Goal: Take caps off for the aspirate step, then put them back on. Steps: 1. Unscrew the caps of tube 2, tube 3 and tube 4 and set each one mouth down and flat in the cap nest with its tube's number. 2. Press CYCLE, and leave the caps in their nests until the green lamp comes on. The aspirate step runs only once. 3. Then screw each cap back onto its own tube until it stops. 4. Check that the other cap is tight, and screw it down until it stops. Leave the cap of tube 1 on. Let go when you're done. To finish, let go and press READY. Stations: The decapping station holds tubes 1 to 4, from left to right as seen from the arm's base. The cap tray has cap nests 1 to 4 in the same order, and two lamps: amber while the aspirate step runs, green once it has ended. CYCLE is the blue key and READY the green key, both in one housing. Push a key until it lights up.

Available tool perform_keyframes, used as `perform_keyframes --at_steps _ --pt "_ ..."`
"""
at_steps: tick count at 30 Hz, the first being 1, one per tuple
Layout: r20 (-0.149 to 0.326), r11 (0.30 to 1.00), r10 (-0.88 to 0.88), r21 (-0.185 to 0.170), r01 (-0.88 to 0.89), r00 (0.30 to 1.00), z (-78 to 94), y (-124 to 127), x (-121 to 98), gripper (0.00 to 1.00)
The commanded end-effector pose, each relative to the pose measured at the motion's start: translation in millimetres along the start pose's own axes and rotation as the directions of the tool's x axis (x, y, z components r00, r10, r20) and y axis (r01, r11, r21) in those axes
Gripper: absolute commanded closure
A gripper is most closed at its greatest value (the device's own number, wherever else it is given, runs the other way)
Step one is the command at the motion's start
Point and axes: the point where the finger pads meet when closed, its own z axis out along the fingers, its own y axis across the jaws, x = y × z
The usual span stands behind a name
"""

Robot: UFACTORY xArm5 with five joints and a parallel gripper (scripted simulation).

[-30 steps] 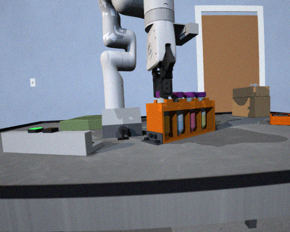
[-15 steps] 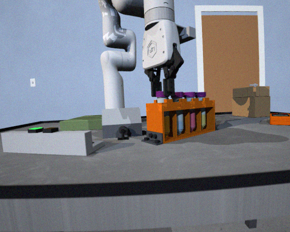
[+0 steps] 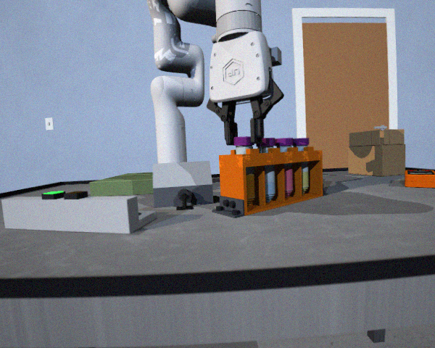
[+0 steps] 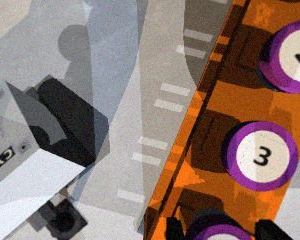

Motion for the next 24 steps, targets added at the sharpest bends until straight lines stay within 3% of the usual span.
perform_keyframes --at_steps 1,14,22,24 --pt "0.001 1.0 -0.014 -0.004 0.014 1.0 -1.3 1.0 -0.6 1.0" --pt "0.001 1.0 -0.014 -0.004 0.014 1.0 -1.3 1.0 -0.6 1.0" --pt "0.0 0.968 0.25 -0.004 -0.25 0.968 -0.8 1.0 -0.6 1.0" --pt "0.0 0.968 0.25 -0.004 -0.25 0.968 -0.8 1.0 -0.6 1.0"
